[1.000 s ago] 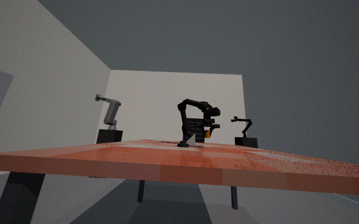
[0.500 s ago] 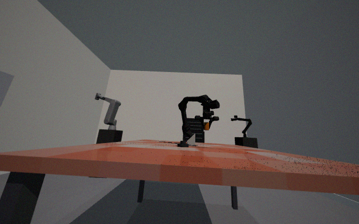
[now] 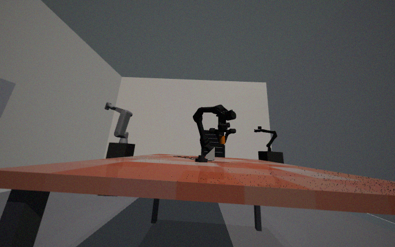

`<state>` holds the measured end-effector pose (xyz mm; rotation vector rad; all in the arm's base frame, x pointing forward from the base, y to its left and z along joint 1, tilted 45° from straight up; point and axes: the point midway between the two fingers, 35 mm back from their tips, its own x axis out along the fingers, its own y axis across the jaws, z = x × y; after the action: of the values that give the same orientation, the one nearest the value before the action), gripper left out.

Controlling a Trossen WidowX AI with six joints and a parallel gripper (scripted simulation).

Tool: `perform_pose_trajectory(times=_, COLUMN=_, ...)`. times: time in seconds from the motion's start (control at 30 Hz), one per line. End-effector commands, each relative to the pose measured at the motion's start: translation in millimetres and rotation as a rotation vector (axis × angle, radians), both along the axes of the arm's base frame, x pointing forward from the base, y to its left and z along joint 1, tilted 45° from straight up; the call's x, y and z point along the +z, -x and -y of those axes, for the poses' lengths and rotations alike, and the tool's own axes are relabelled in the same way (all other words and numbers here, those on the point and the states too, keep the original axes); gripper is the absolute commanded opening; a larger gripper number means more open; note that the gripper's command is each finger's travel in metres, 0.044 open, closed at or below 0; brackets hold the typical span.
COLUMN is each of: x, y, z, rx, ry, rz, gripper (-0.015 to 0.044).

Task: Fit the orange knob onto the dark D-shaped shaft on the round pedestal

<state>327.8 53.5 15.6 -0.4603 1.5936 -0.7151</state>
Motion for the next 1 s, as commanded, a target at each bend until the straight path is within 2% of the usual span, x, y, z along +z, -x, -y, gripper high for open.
perform_pose_trajectory(times=0.0, x=9.3, y=-2.7, z=13.9, rx=0.008, ry=-0.003, rz=0.007, gripper=0.0)
perform_pose_trajectory(times=0.97, x=51.9, y=5.6, z=99.9, rx=0.008, ry=0.009, rz=0.006, gripper=0.0)
